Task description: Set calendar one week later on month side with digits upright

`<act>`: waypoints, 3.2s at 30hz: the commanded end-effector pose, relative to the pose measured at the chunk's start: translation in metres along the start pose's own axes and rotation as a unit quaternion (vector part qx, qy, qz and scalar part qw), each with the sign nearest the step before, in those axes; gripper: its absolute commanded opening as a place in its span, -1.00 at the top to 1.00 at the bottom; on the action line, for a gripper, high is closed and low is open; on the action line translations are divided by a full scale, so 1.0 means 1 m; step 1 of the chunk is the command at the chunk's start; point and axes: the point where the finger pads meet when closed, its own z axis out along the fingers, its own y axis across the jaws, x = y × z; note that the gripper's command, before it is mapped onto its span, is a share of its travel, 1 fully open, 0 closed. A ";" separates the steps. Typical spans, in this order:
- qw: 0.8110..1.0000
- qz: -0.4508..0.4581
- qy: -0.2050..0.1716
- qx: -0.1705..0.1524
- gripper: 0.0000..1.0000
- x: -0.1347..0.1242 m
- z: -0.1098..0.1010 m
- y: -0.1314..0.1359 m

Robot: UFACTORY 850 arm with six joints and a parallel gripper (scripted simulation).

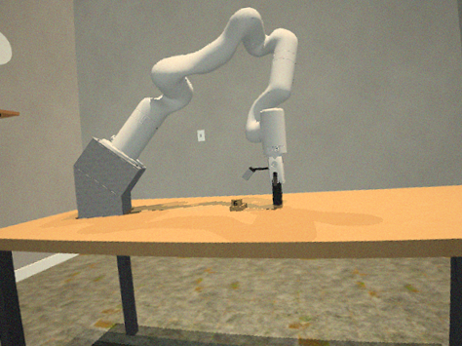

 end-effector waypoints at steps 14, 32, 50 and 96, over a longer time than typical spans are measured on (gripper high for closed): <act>1.000 0.000 -0.001 0.000 0.43 -0.001 0.000 0.000; 1.000 0.000 -0.001 0.000 0.43 -0.001 0.000 0.000; 1.000 0.000 -0.001 0.000 0.43 -0.001 0.000 0.000; 1.000 0.000 -0.001 0.000 0.01 -0.001 -0.050 0.000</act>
